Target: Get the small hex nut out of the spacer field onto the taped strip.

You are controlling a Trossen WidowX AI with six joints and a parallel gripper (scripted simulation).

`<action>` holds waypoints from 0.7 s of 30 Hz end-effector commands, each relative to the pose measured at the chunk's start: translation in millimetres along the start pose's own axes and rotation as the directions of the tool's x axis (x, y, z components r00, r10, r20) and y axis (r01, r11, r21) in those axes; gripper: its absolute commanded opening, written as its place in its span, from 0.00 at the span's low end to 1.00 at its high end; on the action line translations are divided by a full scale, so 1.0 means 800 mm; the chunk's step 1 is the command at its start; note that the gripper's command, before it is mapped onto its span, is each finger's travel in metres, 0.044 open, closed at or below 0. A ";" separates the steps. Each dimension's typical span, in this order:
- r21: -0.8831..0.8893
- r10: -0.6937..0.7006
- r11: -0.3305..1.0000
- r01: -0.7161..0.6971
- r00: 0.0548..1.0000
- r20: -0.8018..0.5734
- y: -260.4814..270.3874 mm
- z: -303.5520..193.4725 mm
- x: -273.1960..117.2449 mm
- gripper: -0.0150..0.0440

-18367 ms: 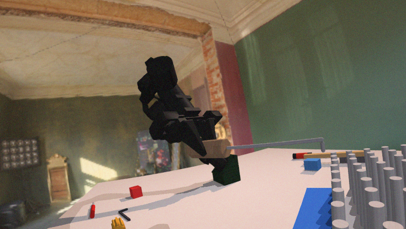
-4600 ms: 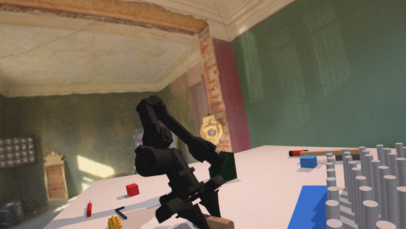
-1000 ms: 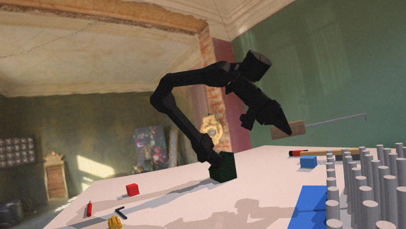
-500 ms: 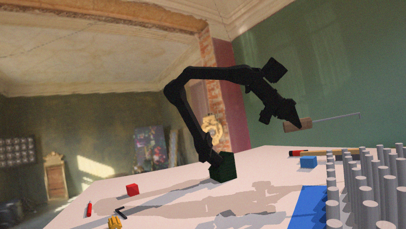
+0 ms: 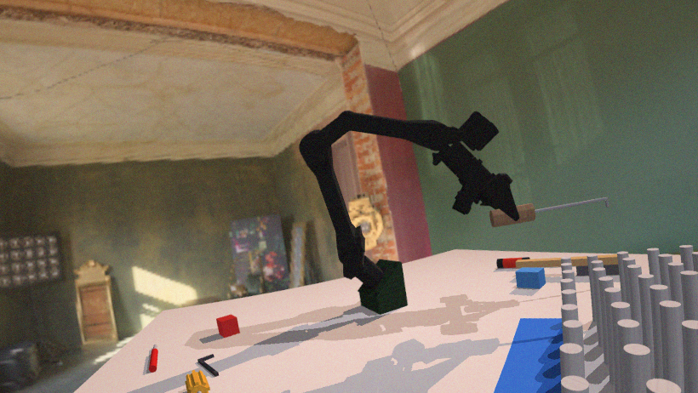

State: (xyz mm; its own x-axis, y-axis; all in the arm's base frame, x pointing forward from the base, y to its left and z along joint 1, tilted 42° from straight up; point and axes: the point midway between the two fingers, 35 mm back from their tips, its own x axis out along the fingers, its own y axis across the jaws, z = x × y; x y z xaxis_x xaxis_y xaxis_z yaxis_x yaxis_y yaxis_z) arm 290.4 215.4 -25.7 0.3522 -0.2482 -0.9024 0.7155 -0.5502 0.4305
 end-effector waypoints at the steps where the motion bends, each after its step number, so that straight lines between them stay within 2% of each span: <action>1: 0.004 0.003 1.000 -0.003 1.000 -0.004 -0.001 0.000 0.004 0.25; 21: 0.004 0.002 1.000 -0.002 1.000 -0.005 0.000 0.009 0.031 0.25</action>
State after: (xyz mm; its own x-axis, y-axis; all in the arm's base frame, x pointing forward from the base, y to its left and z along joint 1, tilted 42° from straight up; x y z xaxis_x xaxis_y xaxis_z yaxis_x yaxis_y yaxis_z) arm 293.8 204.4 -45.6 0.3534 -0.2498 -0.9015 0.7118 -0.5535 0.4324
